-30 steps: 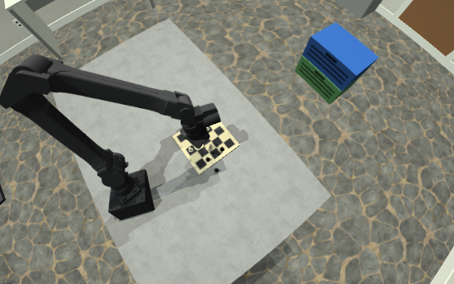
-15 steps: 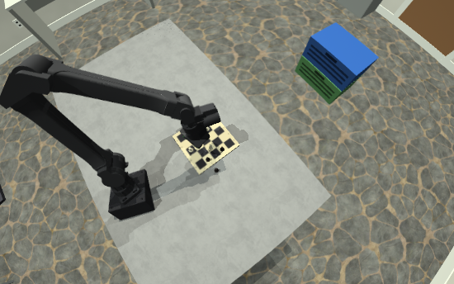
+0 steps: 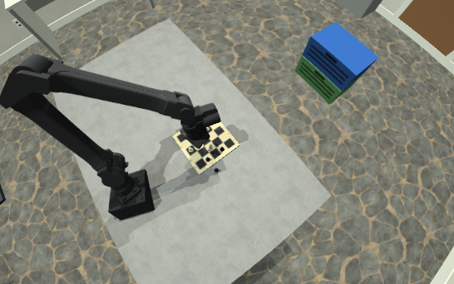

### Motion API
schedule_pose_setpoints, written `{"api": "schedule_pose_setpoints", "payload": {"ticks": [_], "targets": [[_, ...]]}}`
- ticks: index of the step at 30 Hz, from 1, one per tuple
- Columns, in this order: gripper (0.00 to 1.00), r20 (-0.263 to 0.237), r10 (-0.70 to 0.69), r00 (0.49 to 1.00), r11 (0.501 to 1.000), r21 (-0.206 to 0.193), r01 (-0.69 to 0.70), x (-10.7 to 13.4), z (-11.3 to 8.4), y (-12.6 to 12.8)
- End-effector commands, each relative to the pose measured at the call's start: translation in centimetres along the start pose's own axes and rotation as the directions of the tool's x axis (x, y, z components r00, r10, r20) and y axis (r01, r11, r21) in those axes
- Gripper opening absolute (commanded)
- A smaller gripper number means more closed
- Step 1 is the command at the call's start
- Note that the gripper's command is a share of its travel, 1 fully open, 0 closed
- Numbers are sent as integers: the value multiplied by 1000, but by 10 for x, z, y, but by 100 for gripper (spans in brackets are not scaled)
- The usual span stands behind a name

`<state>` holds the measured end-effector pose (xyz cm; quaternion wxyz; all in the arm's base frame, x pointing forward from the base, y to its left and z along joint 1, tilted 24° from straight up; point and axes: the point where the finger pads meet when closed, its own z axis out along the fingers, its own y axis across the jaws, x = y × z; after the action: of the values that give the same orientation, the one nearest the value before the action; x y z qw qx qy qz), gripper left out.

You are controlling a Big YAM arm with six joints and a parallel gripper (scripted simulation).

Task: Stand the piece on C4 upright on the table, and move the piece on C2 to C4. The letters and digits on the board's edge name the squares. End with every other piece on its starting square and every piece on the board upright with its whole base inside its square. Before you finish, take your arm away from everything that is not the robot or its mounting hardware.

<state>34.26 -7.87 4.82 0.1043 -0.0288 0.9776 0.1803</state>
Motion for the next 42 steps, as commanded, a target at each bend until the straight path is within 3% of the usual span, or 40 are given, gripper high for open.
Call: {"api": "schedule_pose_setpoints", "payload": {"ticks": [1, 42], "targets": [[33, 9, -3, 1000, 1000, 7, 3, -3, 1, 1], [33, 27, -3, 1000, 1000, 18, 3, 4, -6, -5]]}}
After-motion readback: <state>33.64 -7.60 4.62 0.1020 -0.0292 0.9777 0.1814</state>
